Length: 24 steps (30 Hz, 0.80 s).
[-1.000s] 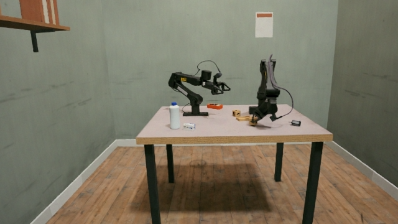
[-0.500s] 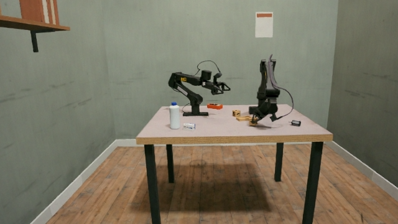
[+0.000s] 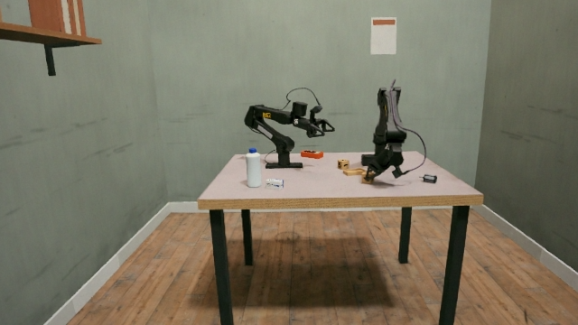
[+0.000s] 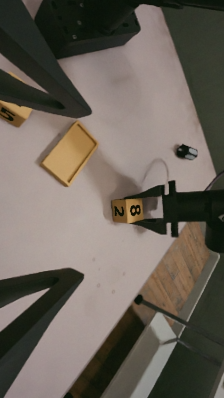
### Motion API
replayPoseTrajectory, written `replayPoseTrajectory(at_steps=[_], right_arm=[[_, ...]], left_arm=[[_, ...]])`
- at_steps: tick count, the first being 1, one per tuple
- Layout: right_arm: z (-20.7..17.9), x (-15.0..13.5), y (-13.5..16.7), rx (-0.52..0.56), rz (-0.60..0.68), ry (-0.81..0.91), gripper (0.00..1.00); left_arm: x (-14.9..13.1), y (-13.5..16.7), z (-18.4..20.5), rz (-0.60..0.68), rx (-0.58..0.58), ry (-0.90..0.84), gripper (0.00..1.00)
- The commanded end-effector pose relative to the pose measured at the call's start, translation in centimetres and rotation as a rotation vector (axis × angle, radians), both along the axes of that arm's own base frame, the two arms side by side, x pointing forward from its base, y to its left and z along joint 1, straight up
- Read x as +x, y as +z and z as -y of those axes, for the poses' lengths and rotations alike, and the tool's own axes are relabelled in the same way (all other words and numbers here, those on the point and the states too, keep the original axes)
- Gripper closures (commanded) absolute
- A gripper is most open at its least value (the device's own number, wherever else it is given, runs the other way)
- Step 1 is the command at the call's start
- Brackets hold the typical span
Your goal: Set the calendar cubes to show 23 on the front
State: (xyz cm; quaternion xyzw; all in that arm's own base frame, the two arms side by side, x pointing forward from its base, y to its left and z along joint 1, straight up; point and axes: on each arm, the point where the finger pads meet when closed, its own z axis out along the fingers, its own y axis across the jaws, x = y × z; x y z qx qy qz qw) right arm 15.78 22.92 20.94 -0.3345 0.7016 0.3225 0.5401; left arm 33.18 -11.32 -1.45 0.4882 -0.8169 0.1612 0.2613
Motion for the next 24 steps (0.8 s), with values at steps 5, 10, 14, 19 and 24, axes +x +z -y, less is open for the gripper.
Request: replayPoseTrajectory(at_steps=[5, 10, 14, 19, 24], right_arm=[[-0.2, -0.2, -0.2, -0.003, -0.004, 0.010, 0.00], [-0.2, -0.2, -0.2, -0.003, -0.004, 0.010, 0.00], [-0.2, -0.2, -0.2, -0.003, -0.004, 0.010, 0.00], [-0.2, -0.2, -0.2, -0.003, -0.004, 0.010, 0.00], [-0.2, -0.2, -0.2, -0.003, -0.004, 0.010, 0.00]], left_arm=[[-0.2, 0.5, 0.2, -0.002, 0.002, -0.004, 0.60], [0.0, 1.0, -0.5, 0.018, 0.009, -0.002, 0.31], [0.0, 1.4, -1.0, 0.031, 0.011, 0.001, 0.31], [0.1, 1.8, -1.2, 0.044, 0.014, 0.002, 0.31], [1.1, 3.1, -1.7, 0.064, 0.014, 0.003, 0.31]])
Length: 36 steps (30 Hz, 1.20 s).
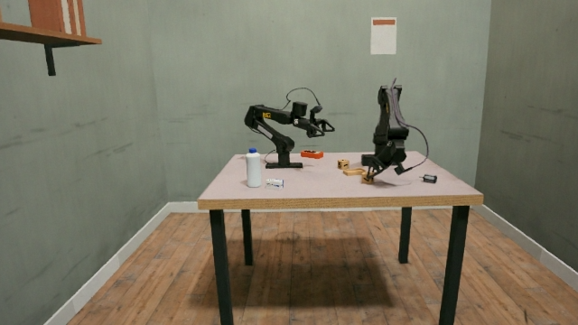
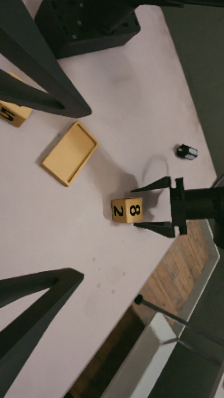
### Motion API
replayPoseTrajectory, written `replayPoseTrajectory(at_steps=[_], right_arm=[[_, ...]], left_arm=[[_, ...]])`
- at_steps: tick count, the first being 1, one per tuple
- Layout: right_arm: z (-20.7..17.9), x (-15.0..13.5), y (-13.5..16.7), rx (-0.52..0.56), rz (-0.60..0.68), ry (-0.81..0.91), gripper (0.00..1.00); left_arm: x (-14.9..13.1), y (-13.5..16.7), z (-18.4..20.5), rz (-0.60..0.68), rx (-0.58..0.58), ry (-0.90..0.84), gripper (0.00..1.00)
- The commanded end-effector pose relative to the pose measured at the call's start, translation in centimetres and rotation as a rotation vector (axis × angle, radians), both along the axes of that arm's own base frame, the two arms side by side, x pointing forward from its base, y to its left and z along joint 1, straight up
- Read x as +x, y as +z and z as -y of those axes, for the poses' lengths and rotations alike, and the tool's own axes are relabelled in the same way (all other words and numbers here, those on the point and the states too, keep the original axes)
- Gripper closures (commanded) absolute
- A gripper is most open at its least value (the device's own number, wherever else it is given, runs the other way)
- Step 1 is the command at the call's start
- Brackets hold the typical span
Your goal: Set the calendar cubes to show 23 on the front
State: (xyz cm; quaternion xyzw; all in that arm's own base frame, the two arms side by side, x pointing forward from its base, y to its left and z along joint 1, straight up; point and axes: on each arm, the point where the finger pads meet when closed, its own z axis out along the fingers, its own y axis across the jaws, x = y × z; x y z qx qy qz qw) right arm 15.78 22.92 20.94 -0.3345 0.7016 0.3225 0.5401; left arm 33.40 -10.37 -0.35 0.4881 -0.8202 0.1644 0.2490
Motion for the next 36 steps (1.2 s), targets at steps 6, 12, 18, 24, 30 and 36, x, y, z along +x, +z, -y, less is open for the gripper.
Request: replayPoseTrajectory(at_steps=[6, 12, 18, 24, 30, 36], right_arm=[[-0.2, -0.2, -0.2, -0.003, -0.004, 0.010, 0.00], [-0.2, -0.2, -0.2, -0.003, -0.004, 0.010, 0.00], [-0.2, -0.2, -0.2, -0.003, -0.004, 0.010, 0.00], [0.0, -0.4, -1.1, -0.033, -0.029, 0.006, 0.00], [0.6, -1.4, -1.7, -0.095, -0.075, 0.022, 0.00], [2.6, -5.7, -0.1, -0.207, -0.136, 0.122, 0.00]], left_arm=[[1.1, 2.8, -1.5, 0.025, 0.007, 0.000, 0.00], [1.6, 3.4, -2.7, -0.013, 0.007, 0.000, 0.00], [2.1, 5.2, -3.1, -0.023, -0.003, -0.001, 0.00], [2.0, 5.2, -2.8, -0.022, -0.004, -0.007, 0.00], [2.0, 5.2, -2.8, -0.022, -0.004, -0.007, 0.00], [2.0, 5.2, -2.8, -0.022, -0.004, -0.007, 0.00]])
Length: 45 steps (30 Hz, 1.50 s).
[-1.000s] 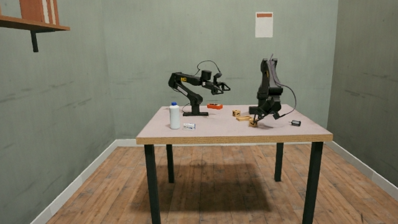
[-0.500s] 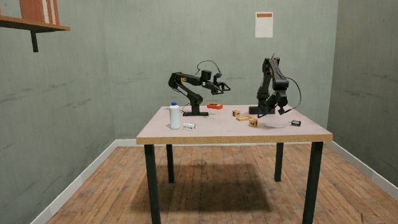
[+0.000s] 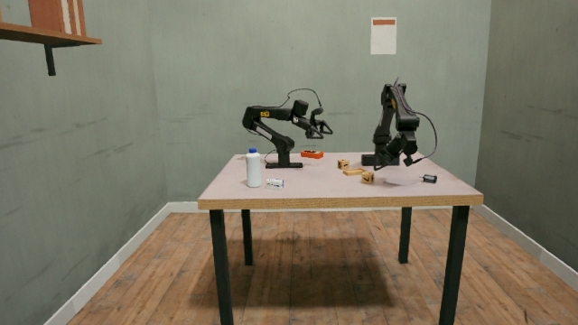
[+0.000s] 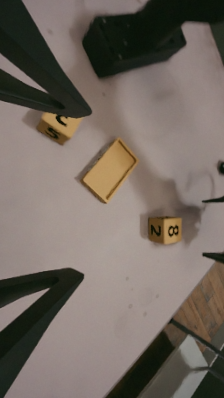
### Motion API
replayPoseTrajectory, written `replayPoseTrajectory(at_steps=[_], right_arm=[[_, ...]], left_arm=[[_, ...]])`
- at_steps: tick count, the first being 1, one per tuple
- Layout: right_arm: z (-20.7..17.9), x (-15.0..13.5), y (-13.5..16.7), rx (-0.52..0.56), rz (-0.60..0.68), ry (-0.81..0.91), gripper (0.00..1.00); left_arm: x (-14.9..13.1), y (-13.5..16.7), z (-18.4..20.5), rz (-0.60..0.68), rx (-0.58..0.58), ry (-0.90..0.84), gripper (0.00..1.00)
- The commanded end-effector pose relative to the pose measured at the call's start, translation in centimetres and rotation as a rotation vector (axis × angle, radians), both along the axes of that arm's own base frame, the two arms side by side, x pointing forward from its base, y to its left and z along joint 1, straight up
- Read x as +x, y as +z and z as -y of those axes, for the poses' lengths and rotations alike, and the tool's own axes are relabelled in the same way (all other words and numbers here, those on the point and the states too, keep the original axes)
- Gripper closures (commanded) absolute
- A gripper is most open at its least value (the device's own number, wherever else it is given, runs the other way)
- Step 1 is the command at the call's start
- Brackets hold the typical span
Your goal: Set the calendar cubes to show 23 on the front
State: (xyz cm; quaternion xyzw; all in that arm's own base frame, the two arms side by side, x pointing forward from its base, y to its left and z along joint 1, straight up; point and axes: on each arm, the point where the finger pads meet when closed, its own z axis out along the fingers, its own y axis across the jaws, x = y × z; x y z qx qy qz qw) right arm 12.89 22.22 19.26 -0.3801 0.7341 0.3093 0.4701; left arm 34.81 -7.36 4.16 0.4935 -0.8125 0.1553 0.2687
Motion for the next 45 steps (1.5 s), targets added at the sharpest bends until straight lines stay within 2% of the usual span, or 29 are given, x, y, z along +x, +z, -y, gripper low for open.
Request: replayPoseTrajectory(at_steps=[1, 3, 7, 10, 14, 19, 22, 25, 27, 33, 42, 45], right_arm=[[2.7, -3.9, 2.3, -0.087, -0.048, 0.077, 0.00], [4.5, -6.0, 2.7, -0.134, -0.067, 0.134, 0.00], [8.8, -8.2, 3.7, -0.185, -0.085, 0.166, 0.00], [9.7, -8.5, 4.2, -0.185, -0.084, 0.167, 0.00], [12.9, -9.5, 6.8, -0.140, -0.064, 0.162, 0.00], [14.3, -10.4, 7.8, -0.116, -0.049, 0.213, 0.00], [14.5, -11.3, 8.4, -0.098, -0.036, 0.323, 0.00], [14.5, -11.6, 8.5, -0.094, -0.033, 0.353, 0.00], [14.5, -11.6, 8.5, -0.094, -0.033, 0.353, 0.00], [14.5, -11.7, 8.5, -0.093, -0.032, 0.362, 0.00], [14.5, -11.7, 8.5, -0.094, -0.031, 0.362, 0.00], [14.5, -11.7, 8.5, -0.094, -0.031, 0.362, 0.00]], left_arm=[[0.5, 0.7, 0.2, 0.025, 0.000, -0.012, 0.00], [0.5, 0.7, 0.2, 0.025, 0.000, -0.012, 0.00], [0.5, 0.7, 0.2, 0.025, 0.000, -0.012, 0.00], [0.5, 0.7, 0.2, 0.025, 0.000, -0.012, 0.00], [0.5, 0.7, 0.2, 0.025, 0.000, -0.012, 0.00], [0.5, 0.7, 0.2, 0.025, 0.000, -0.012, 0.00], [-0.6, 0.6, 0.3, -0.011, 0.007, -0.058, 0.31], [-2.7, 1.2, 1.9, -0.028, 0.004, -0.199, 0.31], [-2.7, 1.2, 1.9, -0.028, 0.004, -0.199, 0.31], [-7.7, 1.6, 7.2, -0.051, -0.009, -0.541, 0.31], [-14.4, 1.2, 12.1, -0.017, -0.042, -1.055, 0.31], [-14.9, 0.9, 12.3, -0.026, -0.045, -1.107, 0.31]])
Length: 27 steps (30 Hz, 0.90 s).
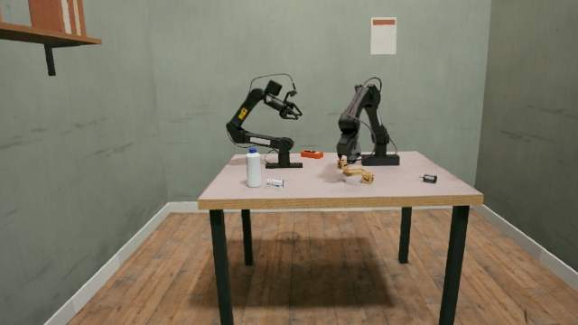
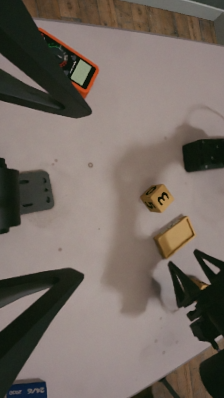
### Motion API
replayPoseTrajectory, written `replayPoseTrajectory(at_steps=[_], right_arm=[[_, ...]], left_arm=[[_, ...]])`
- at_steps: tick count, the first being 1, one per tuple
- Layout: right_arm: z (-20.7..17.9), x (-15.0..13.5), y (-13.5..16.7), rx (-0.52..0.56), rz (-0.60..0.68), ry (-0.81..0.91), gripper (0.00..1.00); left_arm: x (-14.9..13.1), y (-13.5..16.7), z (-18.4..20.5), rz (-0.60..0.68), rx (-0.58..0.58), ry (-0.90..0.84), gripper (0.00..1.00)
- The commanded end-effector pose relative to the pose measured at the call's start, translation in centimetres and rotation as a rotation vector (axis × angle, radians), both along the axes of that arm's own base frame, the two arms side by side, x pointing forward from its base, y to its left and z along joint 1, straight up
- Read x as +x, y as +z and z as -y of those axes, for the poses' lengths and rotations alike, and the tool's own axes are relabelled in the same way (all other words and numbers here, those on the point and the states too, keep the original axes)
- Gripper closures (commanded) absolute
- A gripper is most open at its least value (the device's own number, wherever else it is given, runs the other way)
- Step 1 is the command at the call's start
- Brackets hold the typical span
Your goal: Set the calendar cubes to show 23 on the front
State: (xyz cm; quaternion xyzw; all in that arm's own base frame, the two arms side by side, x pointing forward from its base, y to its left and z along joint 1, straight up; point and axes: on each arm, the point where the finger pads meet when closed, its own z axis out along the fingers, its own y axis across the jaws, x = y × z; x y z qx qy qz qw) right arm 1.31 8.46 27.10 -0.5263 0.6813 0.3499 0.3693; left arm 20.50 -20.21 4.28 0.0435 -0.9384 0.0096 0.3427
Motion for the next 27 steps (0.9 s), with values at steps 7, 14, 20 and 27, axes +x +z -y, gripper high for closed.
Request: replayPoseTrajectory(at_steps=[7, 14, 20, 27], right_arm=[[0.3, -0.1, 0.5, 0.022, 0.003, 0.004, 0.00], [0.3, -0.1, 0.5, 0.022, 0.003, 0.004, 0.00], [0.3, -0.1, 0.5, 0.022, 0.003, 0.004, 0.00], [0.3, -0.1, 0.5, 0.022, 0.003, 0.004, 0.00]], left_arm=[[-4.8, 0.1, 2.0, 0.060, -0.060, -0.494, 0.31], [-7.9, -0.8, 2.8, 0.090, -0.072, -0.865, 0.31], [-9.3, -1.1, 3.2, 0.099, -0.070, -1.021, 0.31], [-10.7, -1.0, 3.2, 0.088, -0.058, -1.094, 0.31]])
